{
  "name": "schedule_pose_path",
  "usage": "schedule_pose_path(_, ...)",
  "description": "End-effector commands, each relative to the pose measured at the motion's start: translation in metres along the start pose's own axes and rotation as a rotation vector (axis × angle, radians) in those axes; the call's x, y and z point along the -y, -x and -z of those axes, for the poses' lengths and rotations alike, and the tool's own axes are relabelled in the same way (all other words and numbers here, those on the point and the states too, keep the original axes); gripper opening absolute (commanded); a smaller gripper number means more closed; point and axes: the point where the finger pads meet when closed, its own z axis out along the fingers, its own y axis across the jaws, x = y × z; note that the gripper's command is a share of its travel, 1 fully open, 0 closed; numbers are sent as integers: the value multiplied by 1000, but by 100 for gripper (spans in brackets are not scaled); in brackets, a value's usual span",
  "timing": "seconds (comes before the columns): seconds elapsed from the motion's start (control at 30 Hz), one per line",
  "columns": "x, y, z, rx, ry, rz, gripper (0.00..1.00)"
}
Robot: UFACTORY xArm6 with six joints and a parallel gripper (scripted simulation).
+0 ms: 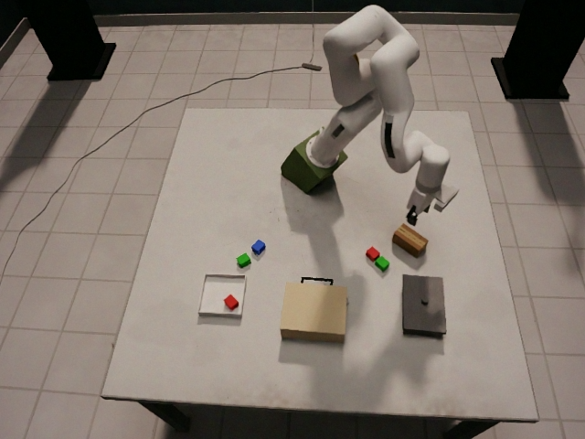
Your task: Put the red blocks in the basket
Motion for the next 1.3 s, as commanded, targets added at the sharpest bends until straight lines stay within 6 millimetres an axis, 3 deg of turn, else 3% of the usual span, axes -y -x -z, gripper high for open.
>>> schedule_pose_path(0.0,0,-1,1,-3,2,-1,73)
schedule_pose_path(0.13,-8,2,0,1,2,-8,73)
schedule_pose_path(0.3,-75,33,-1,17,2,-72,73)
schedule_pose_path(0.53,-122,66,1,-3,1,-126,73)
schedule_pose_path(1.27,-122,66,1,-3,1,-126,73)
